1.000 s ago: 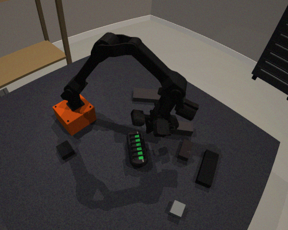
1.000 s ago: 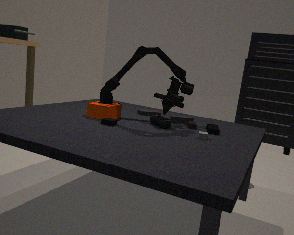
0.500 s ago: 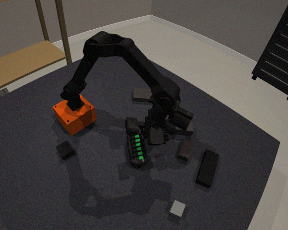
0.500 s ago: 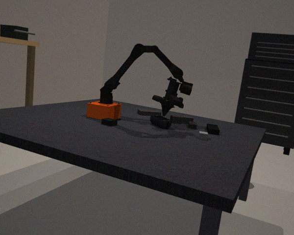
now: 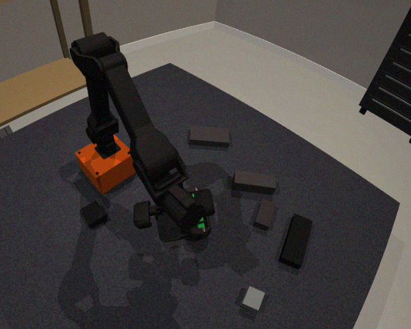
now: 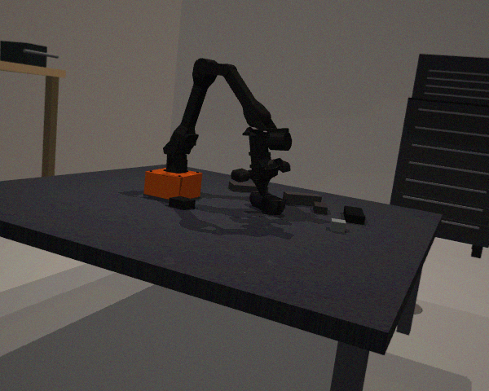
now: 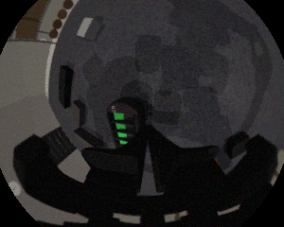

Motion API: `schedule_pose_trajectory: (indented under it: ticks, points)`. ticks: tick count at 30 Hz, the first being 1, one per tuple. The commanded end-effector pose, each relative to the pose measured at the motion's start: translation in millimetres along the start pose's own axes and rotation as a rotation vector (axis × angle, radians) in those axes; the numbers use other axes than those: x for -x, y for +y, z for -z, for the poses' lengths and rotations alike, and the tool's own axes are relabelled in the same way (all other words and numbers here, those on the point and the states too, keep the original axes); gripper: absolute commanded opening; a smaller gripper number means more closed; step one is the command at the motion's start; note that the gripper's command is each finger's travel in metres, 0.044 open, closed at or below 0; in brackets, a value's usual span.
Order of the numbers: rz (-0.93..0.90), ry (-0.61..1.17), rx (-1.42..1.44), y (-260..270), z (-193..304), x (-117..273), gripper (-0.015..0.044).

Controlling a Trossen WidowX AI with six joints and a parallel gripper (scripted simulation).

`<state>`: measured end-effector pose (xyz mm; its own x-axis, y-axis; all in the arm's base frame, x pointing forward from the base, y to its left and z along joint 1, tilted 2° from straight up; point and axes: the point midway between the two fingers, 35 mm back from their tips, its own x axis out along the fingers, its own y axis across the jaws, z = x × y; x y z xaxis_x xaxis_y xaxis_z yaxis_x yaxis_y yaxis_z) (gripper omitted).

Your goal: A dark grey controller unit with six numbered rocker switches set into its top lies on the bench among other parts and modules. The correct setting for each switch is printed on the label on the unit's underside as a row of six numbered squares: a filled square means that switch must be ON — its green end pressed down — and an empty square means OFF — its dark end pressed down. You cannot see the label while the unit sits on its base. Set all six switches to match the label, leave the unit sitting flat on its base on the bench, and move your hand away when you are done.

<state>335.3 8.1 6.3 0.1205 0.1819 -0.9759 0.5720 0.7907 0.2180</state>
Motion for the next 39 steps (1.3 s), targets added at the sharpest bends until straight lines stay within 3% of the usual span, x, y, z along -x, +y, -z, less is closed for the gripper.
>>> schedule_pose_trajectory:
  ticks: [1, 13, 26, 39]
  points:
    - [-0.051, -0.027, 0.024, -6.5, -3.9, 4.4, 0.0000]
    - [-0.029, -0.017, 0.015, -3.1, -0.8, 3.0, 0.0000]
    - [0.233, -0.023, 0.019, 67.7, 58.0, 11.9, 0.0000]
    - [0.236, -0.025, 0.019, 66.4, 58.3, 2.0, 0.0000]
